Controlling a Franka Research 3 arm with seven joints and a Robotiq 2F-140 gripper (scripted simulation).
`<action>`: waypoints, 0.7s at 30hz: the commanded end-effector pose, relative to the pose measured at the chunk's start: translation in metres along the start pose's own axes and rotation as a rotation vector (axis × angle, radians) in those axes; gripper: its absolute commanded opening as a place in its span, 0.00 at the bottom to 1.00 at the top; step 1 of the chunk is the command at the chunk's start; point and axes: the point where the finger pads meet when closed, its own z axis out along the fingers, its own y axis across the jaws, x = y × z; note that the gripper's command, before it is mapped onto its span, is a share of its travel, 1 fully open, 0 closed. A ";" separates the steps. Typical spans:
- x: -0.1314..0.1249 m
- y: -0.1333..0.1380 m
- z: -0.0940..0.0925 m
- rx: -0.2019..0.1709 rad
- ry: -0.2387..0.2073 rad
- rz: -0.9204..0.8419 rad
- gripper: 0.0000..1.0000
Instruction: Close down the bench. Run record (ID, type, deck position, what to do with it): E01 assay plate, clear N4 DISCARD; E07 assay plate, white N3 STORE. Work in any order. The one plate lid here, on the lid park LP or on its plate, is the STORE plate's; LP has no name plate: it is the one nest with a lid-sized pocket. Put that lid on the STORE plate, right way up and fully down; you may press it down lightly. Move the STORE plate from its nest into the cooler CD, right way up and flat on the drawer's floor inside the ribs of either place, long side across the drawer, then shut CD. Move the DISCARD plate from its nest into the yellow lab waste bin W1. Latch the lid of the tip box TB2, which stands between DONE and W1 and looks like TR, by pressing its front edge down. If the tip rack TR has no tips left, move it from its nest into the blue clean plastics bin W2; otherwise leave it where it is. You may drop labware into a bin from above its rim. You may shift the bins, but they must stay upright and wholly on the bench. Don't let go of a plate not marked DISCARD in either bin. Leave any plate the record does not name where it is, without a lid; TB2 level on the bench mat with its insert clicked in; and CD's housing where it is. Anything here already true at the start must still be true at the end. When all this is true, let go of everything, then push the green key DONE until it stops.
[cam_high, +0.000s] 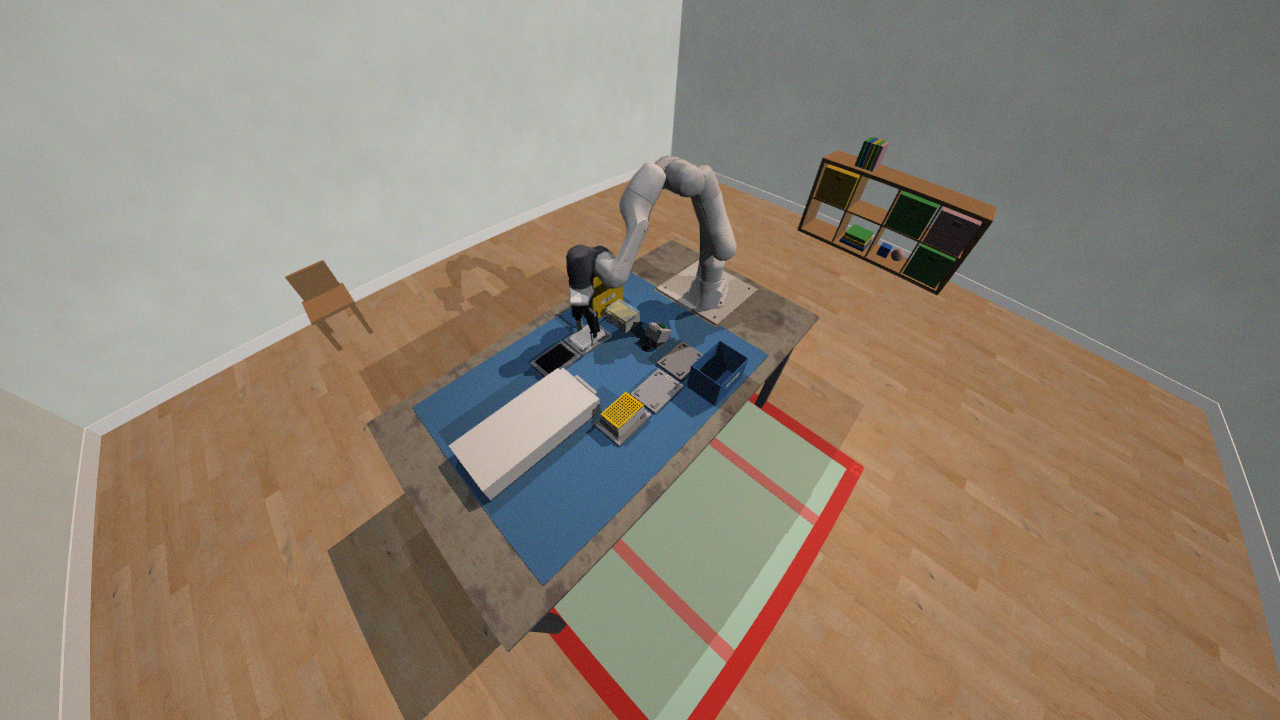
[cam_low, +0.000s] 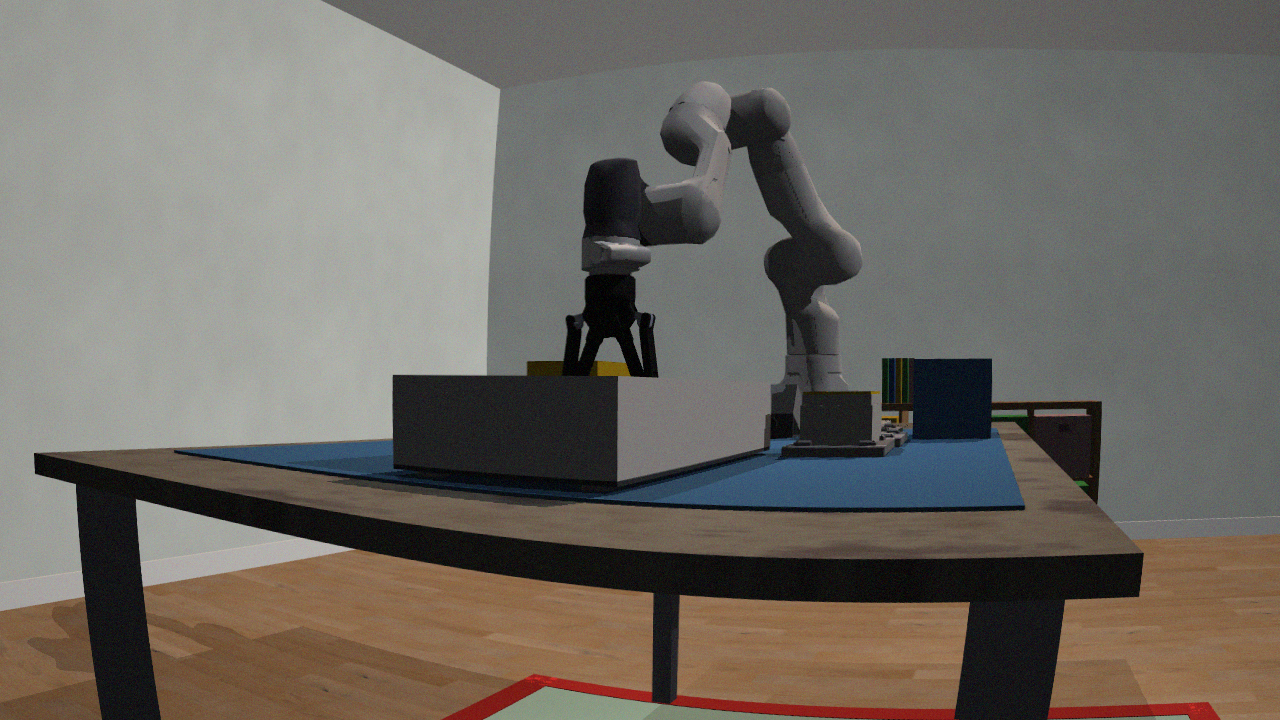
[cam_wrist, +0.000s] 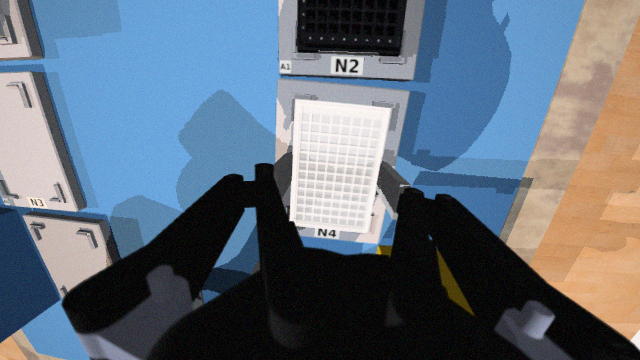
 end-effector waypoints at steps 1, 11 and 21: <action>-0.001 -0.001 0.002 0.000 -0.001 0.002 0.00; -0.001 -0.001 0.002 0.000 -0.001 0.002 0.00; -0.001 -0.001 0.000 0.000 -0.001 0.002 0.00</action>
